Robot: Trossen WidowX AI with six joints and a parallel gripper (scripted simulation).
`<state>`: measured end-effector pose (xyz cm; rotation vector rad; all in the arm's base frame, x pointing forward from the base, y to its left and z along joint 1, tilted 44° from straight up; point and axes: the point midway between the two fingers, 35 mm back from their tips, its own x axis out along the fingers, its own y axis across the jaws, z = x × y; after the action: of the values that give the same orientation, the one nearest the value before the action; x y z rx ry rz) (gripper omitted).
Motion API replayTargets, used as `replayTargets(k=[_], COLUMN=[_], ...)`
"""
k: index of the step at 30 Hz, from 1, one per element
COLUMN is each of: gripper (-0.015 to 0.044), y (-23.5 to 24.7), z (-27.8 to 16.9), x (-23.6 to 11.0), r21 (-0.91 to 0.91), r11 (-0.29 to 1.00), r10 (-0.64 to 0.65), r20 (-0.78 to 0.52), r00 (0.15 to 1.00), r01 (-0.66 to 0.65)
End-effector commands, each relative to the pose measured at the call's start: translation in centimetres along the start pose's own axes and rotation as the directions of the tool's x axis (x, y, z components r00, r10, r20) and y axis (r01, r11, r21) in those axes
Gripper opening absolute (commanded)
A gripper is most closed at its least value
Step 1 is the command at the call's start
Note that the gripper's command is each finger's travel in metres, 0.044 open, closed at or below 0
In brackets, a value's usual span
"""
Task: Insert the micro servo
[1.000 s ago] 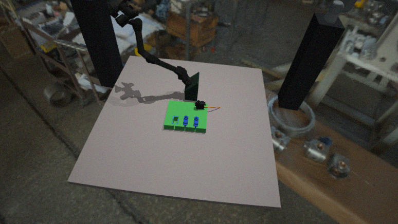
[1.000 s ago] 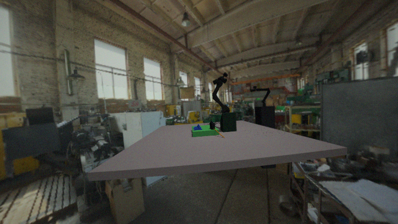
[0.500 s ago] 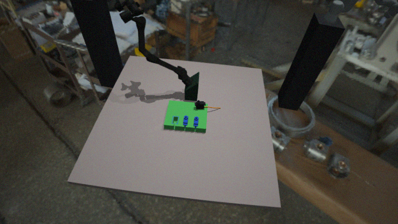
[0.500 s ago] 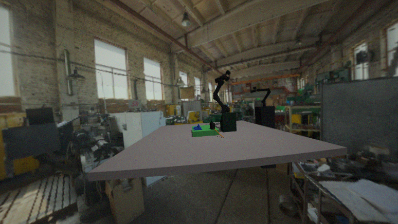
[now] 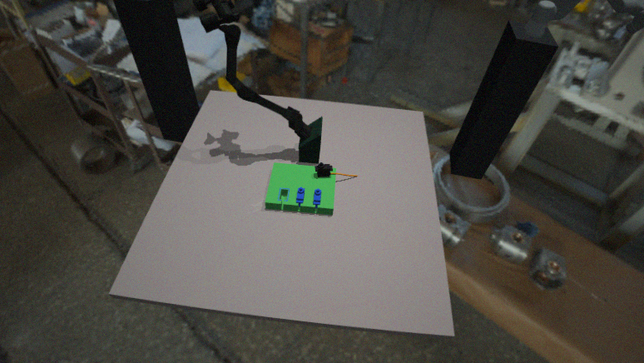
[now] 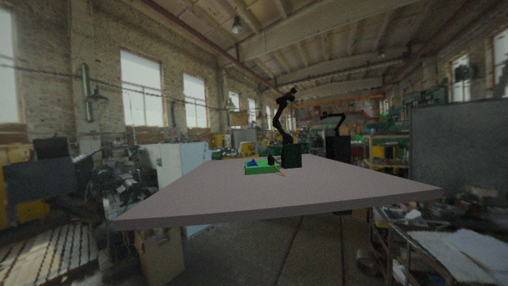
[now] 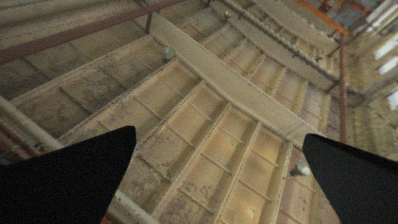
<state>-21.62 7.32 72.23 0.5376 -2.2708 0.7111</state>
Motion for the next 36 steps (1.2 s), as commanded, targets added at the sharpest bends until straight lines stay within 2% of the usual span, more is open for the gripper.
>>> replayTargets(k=[1, 17, 27, 36], gripper=[0.044, 0.044, 0.044, 0.044], y=[2.6, 12.6, 19.4, 25.9], z=[-0.1, -1.4, -2.5, -3.6], x=[-0.1, -2.9, -6.6, -11.6], r21=[0.029, 0.183, 0.3, 0.421], r11=[0.998, 0.93, 0.829, 0.693], r10=[0.06, 0.334, 0.521, 0.689], r20=[-0.011, -0.067, -0.108, -0.147], r00=[0.998, 0.94, 0.847, 0.71], r01=[-0.059, -0.318, -0.472, -0.586])
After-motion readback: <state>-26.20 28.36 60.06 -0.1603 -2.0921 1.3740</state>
